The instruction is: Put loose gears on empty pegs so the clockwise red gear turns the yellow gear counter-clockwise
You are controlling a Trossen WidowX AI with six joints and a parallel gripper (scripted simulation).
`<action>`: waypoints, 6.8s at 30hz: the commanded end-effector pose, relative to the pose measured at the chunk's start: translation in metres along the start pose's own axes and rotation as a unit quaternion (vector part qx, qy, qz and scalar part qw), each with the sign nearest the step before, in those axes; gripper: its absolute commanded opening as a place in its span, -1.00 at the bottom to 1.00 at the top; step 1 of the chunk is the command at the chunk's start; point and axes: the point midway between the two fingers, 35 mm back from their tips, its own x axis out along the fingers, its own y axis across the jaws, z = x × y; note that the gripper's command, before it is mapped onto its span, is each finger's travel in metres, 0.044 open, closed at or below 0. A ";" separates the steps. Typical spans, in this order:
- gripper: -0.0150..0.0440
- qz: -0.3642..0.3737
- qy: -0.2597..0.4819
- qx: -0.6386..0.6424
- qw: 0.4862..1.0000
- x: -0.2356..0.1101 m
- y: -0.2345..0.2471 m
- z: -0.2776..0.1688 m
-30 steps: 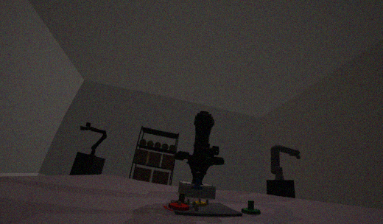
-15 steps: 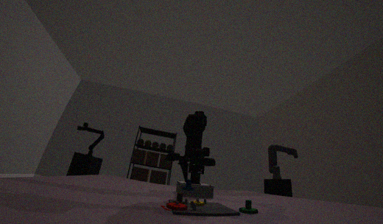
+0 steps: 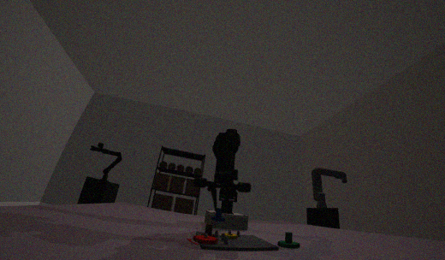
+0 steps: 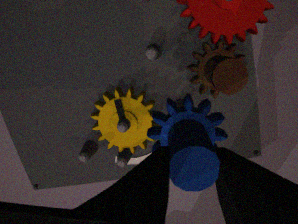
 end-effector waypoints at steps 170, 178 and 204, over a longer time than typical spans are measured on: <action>1.00 -0.001 0.001 0.368 0.930 -0.041 0.000 -0.004; 1.00 -0.001 0.001 0.368 0.930 -0.041 0.000 -0.004; 1.00 0.003 0.003 0.342 0.940 -0.067 0.218 -0.056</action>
